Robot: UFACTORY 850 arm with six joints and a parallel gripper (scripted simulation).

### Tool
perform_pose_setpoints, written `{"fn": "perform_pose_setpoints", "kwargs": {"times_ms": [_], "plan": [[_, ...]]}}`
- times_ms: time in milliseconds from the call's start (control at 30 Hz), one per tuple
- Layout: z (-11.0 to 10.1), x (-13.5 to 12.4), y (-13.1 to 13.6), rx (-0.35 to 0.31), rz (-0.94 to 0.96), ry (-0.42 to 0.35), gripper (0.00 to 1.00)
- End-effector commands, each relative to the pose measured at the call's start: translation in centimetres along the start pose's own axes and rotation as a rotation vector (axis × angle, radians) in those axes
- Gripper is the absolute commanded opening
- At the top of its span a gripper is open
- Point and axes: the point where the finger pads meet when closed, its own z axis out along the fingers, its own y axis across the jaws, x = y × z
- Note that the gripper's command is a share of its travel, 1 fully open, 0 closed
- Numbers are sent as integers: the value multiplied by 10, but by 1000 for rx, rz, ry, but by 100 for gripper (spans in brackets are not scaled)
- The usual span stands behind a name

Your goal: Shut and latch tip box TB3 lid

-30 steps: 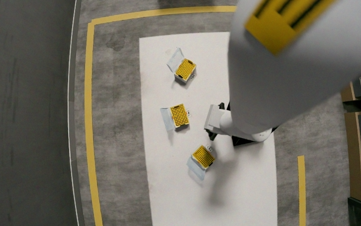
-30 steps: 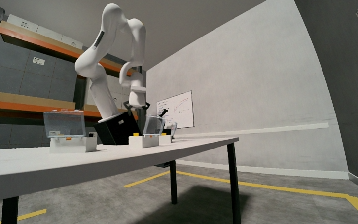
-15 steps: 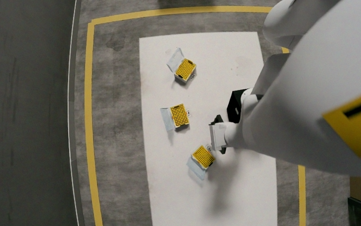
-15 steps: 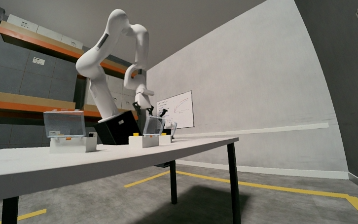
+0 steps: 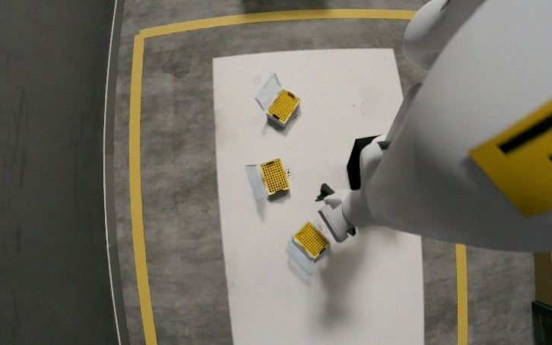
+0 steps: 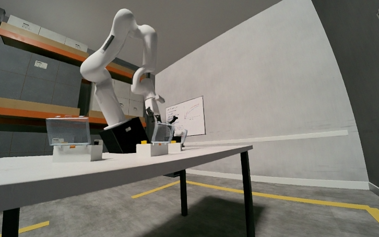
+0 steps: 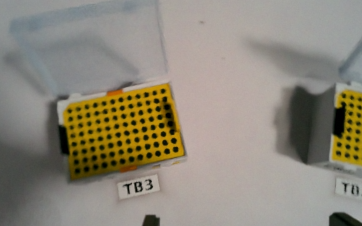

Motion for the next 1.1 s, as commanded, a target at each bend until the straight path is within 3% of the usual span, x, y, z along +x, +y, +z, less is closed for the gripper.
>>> {"fn": "perform_pose_setpoints", "kwargs": {"times_ms": [0,700,867,1067], "plan": [[0,1,0,49,-170,-5,100],[0,1,0,214,-782,-3,100],[0,1,0,214,-782,-3,100],[29,-7,0,214,-782,-4,100]]}}
